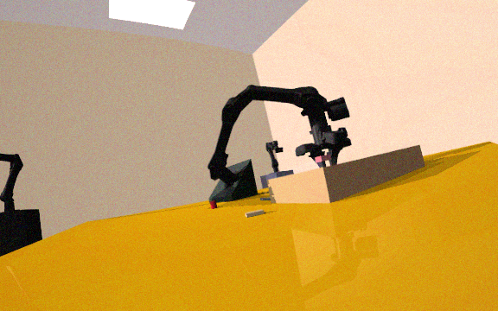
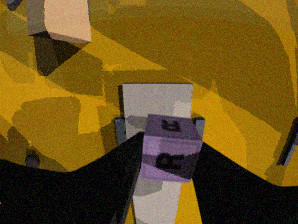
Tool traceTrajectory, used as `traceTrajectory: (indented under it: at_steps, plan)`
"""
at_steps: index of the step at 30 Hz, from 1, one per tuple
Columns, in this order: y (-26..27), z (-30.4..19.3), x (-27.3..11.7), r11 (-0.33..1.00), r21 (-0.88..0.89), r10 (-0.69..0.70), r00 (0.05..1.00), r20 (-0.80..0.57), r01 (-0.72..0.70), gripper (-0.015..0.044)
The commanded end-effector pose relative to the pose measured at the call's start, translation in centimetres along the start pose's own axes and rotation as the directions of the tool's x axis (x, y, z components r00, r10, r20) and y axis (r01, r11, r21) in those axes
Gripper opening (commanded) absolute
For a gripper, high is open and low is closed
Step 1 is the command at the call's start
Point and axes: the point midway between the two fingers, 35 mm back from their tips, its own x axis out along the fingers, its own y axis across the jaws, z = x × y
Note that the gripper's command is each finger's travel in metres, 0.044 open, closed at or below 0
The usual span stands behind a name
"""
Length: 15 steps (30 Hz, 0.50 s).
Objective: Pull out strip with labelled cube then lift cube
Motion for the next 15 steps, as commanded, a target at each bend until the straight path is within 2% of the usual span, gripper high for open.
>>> traceTrajectory:
  at_steps: [1, 15]
  plan:
    - [-0.6, -1.0, -1.0, 1.000, 0.002, 0.005, 1.000, 0.001, -0.005, 0.0000]
    - [-2.6, -4.0, -2.5, 1.000, -0.001, 0.003, 1.000, 0.001, -0.003, 0.0000]
